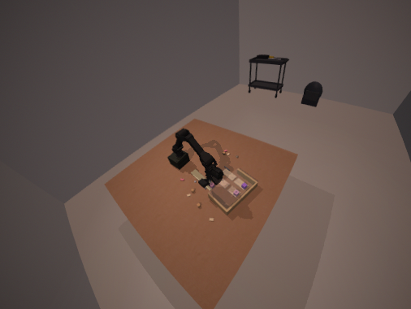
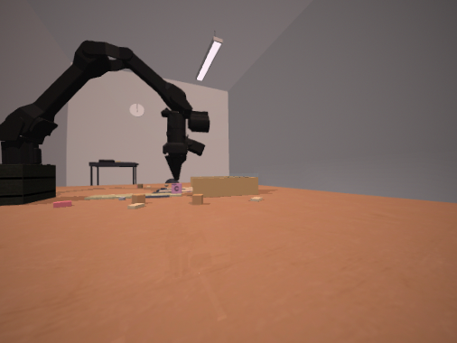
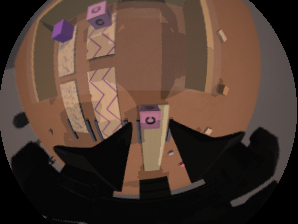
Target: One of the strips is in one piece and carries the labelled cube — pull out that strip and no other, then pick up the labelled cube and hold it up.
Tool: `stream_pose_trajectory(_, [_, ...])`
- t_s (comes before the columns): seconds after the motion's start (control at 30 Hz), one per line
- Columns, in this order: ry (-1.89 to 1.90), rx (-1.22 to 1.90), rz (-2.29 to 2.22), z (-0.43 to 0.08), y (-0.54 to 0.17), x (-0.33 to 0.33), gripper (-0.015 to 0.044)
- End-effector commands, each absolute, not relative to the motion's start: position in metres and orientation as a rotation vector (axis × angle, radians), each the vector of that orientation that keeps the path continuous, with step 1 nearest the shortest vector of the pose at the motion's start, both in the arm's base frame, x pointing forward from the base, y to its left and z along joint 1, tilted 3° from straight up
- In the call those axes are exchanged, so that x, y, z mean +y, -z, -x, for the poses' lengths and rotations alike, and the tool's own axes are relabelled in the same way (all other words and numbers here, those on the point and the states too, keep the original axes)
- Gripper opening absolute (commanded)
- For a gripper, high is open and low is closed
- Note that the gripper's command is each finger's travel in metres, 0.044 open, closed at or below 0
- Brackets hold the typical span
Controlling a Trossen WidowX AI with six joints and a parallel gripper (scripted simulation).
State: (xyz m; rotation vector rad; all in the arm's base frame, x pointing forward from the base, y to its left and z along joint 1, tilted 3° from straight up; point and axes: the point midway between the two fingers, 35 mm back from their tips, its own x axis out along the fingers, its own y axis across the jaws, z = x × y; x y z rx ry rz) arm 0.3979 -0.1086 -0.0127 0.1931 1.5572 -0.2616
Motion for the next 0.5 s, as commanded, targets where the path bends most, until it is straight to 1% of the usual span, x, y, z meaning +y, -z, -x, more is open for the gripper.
stream_pose_trajectory(0.0, [0.265, 1.557, -0.196, -0.398, 0.020, -0.109, 0.0250])
stream_pose_trajectory(0.47, [0.265, 1.557, -0.196, -0.397, 0.043, -0.110, 0.0250])
